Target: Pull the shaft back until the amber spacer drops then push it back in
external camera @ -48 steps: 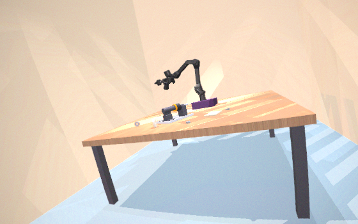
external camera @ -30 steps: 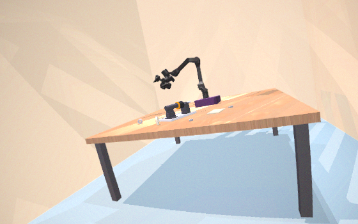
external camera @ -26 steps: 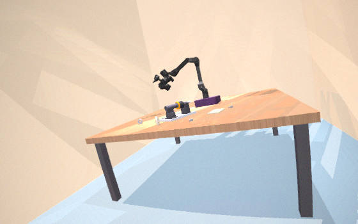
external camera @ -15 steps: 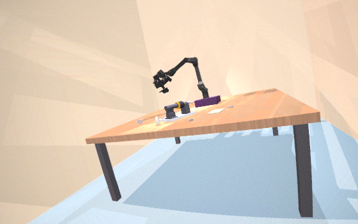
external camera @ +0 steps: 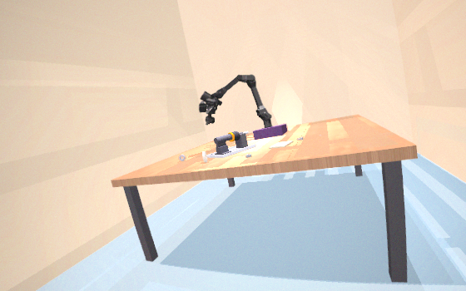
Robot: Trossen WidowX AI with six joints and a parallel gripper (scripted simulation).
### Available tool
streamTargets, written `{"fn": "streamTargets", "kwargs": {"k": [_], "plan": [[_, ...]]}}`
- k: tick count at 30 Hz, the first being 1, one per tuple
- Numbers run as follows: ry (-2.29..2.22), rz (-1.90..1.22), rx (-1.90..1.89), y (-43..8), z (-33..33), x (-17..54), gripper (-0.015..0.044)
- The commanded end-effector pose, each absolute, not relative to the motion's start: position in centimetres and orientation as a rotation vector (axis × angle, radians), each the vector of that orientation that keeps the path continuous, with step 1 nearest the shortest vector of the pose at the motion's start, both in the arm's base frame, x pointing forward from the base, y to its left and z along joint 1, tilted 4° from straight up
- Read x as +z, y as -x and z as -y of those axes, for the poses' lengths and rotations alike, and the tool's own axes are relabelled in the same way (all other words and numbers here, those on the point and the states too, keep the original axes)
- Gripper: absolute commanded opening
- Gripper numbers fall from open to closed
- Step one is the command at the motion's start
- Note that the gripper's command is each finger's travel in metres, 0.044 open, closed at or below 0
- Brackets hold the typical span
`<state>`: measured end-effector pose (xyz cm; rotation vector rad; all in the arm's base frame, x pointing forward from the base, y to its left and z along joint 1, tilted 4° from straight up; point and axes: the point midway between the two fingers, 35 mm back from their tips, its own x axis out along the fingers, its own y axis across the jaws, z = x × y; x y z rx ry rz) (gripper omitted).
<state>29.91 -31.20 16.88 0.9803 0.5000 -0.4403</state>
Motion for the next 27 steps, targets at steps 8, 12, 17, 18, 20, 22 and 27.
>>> {"fn": "streamTargets", "kwargs": {"k": [8,12,17,18,20,22,27], "plan": [[0.045,-0.932,0.056,-36.3,23.4,12.7,0.044],[0.26,-0.987,0.203,-37.1,21.5,11.9,0.044],[0.528,-1.033,0.406,-37.8,19.2,10.9,0.044],[0.581,-1.039,0.449,-37.9,18.7,10.7,0.044],[0.688,-1.047,0.538,-38.1,17.8,10.3,0.044],[0.794,-1.05,0.63,-38.3,16.8,10.0,0.044],[1.049,-1.034,0.869,-38.6,14.5,9.2,0.044]]}}
